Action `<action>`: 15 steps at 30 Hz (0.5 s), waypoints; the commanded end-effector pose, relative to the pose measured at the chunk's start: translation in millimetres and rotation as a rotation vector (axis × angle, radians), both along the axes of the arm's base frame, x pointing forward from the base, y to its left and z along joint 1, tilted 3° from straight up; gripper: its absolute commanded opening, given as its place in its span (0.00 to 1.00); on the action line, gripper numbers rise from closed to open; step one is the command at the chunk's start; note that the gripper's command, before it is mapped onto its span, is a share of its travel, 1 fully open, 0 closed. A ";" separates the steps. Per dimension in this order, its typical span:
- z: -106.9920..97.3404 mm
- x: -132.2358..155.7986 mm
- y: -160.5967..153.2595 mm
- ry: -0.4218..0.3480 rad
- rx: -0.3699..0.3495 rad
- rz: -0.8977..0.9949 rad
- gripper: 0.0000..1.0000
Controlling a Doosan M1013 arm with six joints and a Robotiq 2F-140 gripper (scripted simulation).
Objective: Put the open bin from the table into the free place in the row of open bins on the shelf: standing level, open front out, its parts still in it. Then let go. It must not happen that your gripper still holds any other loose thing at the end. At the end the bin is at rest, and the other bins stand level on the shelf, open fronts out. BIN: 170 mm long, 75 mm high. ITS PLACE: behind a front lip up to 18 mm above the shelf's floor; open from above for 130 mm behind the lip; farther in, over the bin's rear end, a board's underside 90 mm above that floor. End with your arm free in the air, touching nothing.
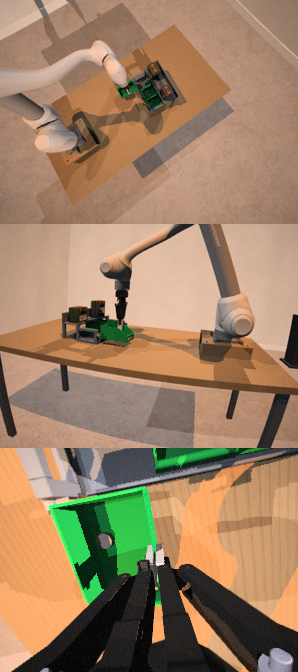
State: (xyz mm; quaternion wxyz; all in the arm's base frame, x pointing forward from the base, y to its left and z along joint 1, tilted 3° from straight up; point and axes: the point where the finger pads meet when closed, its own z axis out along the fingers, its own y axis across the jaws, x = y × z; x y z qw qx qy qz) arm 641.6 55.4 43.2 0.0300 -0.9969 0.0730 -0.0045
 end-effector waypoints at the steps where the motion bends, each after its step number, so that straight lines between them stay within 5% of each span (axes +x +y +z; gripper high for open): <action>1: 0.1 0.0 0.0 0.000 0.000 0.000 0.00; 15: 1.3 1.2 -0.2 0.025 0.004 0.002 0.00</action>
